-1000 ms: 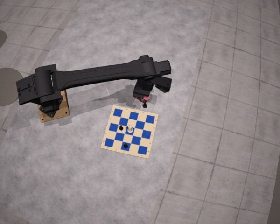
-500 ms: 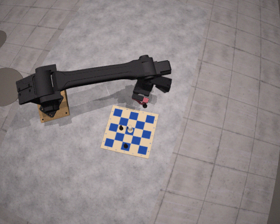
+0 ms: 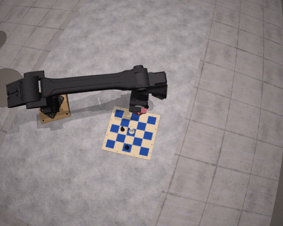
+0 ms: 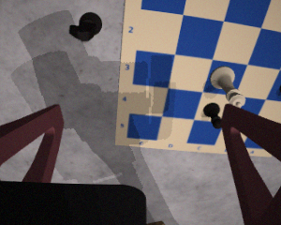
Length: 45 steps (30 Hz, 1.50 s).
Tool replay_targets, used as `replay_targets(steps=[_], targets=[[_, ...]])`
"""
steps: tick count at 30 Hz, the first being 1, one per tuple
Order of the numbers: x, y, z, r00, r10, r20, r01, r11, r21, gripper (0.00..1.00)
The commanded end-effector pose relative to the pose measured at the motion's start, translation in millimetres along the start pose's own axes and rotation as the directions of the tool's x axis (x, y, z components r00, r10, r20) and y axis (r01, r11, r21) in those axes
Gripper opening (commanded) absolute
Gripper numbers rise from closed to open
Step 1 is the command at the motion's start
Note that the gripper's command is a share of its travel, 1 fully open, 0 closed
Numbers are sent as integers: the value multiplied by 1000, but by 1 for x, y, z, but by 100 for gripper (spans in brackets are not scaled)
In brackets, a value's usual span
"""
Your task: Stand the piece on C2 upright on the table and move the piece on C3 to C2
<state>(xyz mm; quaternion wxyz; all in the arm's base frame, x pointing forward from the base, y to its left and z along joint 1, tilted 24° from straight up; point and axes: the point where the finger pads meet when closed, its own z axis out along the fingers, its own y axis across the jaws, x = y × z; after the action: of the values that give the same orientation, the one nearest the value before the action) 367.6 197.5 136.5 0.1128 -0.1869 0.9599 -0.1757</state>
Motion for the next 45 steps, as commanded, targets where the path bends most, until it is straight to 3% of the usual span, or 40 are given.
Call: replay_targets(steps=[1, 6, 9, 11, 12, 15, 18, 22, 45], targets=[[9, -51, -14, 969, -246, 18, 246, 969, 4, 100], [28, -85, -18, 902, -431, 16, 431, 902, 10, 100], [29, -86, -17, 897, -442, 15, 442, 897, 10, 100], [23, -74, -14, 880, -474, 16, 474, 880, 8, 100], [23, -74, -14, 880, -474, 16, 474, 880, 8, 40], [24, -74, -14, 880, -474, 15, 474, 880, 9, 40], [17, -84, -29, 891, -450, 53, 449, 893, 26, 40], [17, -79, -19, 887, -461, 27, 461, 887, 15, 40], [17, -81, -22, 890, -455, 37, 455, 890, 19, 40]])
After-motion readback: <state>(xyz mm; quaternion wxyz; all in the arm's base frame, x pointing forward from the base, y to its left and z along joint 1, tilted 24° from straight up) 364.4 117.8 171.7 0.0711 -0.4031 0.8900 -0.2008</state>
